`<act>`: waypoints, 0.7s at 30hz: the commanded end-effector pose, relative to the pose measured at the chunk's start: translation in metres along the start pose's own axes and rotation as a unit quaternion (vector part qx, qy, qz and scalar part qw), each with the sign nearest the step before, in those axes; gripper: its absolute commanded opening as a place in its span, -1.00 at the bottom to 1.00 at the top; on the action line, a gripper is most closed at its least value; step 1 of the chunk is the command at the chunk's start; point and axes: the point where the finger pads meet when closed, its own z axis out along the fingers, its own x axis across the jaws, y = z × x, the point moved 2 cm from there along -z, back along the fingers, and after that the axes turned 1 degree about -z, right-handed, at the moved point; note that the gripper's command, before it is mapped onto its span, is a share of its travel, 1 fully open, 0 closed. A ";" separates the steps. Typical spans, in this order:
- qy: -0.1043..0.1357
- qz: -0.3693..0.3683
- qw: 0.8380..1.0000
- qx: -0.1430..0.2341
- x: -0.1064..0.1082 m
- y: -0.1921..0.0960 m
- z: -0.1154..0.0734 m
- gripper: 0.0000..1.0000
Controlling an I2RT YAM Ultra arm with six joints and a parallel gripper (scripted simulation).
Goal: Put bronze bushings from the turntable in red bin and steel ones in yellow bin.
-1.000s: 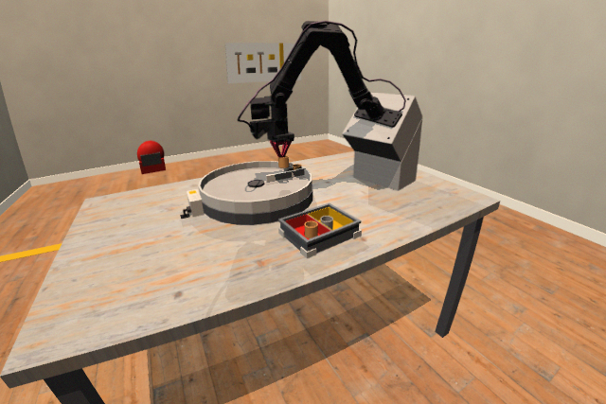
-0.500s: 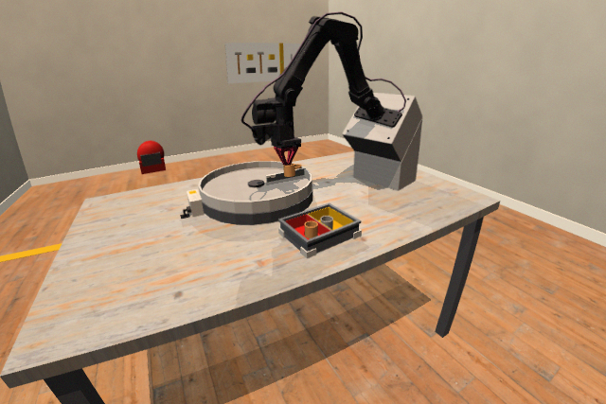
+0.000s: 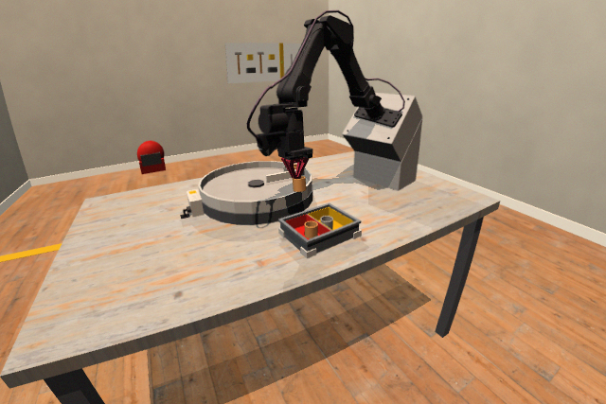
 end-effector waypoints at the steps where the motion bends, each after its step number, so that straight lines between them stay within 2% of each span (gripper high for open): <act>1: -0.037 0.028 0.999 -0.001 0.004 0.010 -0.005 -1.00; 6: -0.037 0.028 0.999 -0.002 0.044 0.022 -0.003 -1.00; 11: -0.036 0.028 0.999 -0.002 0.074 0.031 -0.001 -1.00; 15: -0.036 0.028 0.999 -0.002 0.090 0.036 0.000 -1.00; 21: -0.036 0.028 0.999 -0.002 0.103 0.039 0.001 -1.00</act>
